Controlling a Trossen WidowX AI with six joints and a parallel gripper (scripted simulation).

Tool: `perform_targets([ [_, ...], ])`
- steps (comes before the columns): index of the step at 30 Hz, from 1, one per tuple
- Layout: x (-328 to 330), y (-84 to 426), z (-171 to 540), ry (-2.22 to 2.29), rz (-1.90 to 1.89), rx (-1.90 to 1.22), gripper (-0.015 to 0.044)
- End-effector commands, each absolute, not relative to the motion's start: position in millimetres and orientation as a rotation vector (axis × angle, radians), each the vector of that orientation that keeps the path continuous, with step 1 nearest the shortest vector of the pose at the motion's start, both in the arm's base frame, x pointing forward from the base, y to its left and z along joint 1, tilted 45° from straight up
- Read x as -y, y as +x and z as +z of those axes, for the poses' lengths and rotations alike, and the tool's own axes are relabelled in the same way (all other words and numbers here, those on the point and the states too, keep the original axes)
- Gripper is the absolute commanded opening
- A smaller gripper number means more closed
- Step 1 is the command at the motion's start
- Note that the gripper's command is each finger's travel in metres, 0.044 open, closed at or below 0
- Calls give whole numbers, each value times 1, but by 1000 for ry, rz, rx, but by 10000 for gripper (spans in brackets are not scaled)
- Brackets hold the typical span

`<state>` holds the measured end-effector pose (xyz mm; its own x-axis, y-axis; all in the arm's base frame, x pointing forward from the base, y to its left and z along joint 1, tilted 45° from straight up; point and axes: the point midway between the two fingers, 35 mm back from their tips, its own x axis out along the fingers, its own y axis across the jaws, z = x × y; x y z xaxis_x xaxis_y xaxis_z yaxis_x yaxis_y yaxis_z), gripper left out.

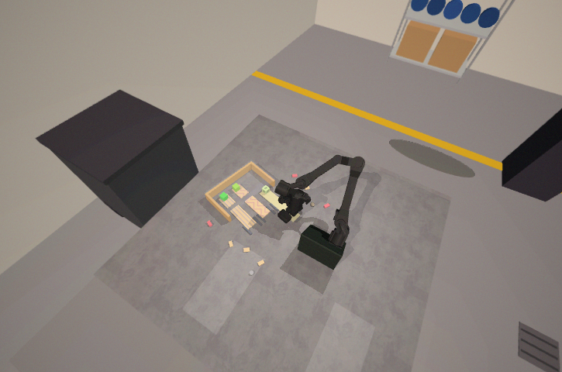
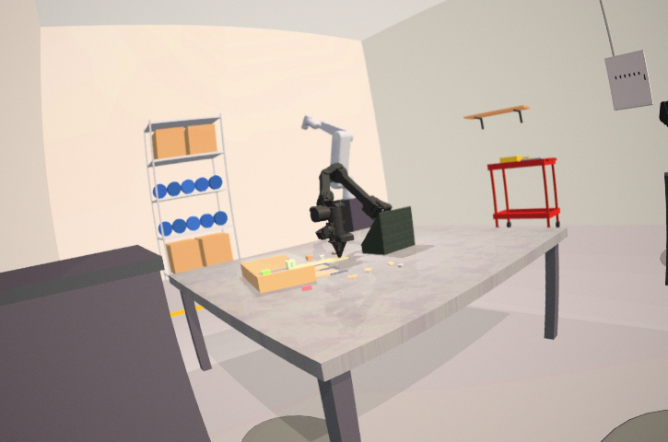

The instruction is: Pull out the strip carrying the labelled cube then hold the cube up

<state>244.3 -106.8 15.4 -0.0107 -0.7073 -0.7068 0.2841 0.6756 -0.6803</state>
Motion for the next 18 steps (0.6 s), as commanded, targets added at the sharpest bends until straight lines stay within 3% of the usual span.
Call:
perform_targets([
  [1,107,229,9,-391,-820,-1399,0],
  [18,101,205,5,-391,-819,-1400,0],
])
